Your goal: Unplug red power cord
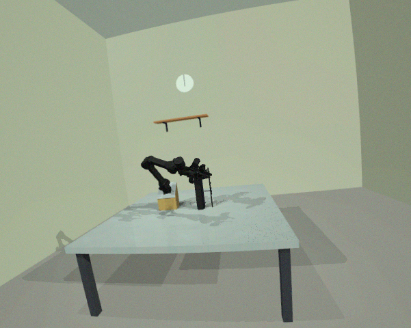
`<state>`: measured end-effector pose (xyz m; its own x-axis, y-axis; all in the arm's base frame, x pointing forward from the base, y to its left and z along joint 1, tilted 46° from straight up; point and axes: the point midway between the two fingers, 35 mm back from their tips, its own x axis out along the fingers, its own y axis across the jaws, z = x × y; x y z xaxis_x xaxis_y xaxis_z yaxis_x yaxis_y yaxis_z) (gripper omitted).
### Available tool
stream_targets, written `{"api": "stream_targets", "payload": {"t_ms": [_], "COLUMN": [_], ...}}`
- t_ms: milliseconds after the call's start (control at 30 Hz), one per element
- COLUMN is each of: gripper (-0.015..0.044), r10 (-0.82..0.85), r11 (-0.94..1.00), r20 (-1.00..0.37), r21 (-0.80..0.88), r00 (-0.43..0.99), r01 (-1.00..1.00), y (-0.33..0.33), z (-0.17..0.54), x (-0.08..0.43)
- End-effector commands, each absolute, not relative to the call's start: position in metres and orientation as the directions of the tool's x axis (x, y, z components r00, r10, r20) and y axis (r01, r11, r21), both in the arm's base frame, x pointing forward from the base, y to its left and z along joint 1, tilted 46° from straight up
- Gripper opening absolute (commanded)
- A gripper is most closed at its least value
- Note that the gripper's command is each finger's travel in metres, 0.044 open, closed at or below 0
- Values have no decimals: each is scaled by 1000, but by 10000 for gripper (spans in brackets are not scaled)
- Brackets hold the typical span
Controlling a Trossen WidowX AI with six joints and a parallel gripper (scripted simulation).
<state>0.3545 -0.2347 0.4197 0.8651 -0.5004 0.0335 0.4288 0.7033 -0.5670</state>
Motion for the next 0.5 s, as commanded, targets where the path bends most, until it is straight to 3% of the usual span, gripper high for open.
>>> {"api": "stream_targets", "payload": {"t_ms": [0, 467], "gripper": [160, 160], "r10": [-444, -239], "r11": [779, 887], "r20": [-99, -563], "r21": [-533, -458], "r00": [890, 791], "r01": [329, -58], "y": [-207, -69], "z": [381, 229], "x": [391, 461]}}
